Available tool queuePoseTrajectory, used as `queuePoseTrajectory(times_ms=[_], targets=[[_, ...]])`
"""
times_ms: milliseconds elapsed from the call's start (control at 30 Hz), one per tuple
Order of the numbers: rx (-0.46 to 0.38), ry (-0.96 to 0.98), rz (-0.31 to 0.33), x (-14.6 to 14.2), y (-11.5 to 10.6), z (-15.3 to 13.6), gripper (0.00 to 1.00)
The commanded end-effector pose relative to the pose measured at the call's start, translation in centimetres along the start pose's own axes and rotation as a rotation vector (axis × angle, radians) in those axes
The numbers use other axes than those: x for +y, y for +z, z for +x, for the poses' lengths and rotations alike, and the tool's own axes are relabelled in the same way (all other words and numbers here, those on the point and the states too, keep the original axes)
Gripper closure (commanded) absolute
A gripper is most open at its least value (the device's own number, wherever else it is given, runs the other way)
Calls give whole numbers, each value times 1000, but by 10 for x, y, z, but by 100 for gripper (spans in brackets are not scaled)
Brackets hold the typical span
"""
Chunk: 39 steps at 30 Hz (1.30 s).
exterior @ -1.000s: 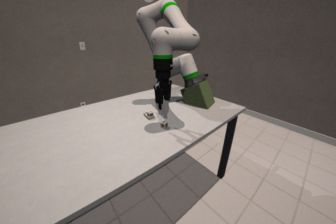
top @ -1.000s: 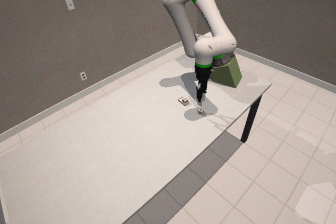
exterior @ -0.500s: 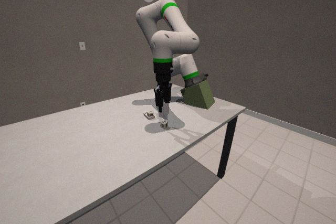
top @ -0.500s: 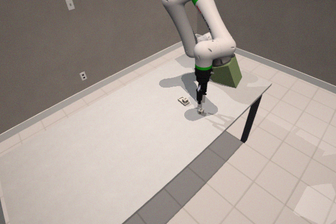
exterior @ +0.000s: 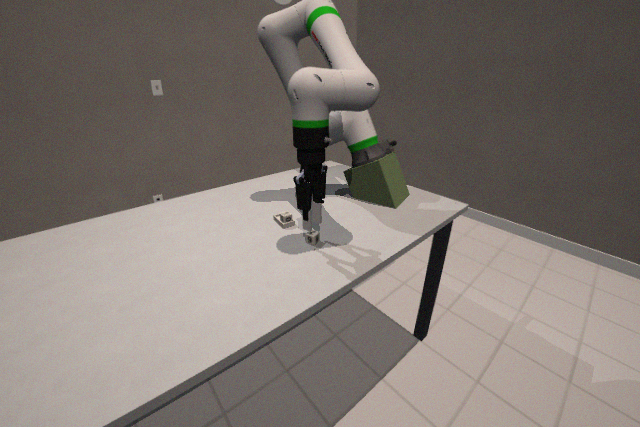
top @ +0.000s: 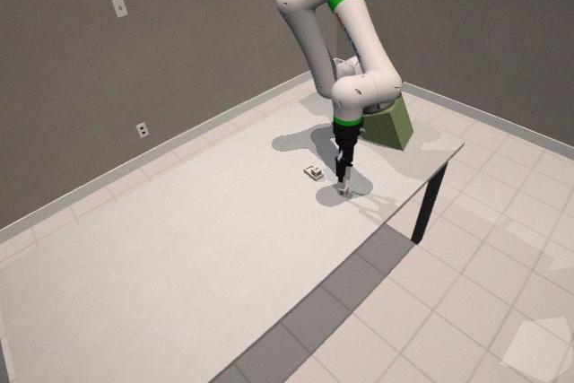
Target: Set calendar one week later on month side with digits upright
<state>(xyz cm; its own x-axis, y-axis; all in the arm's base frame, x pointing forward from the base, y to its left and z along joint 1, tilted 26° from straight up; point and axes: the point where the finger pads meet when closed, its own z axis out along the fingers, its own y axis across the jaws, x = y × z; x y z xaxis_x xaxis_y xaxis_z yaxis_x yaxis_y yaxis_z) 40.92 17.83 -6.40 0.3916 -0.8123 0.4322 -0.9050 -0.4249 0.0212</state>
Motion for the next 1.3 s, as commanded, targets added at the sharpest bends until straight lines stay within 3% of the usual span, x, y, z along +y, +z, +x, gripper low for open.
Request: queuePoseTrajectory(times_ms=[0, 1267], targets=[[0, 0, 1, 0, 4, 0, 71], [0, 0, 1, 0, 14, -1, 71]])
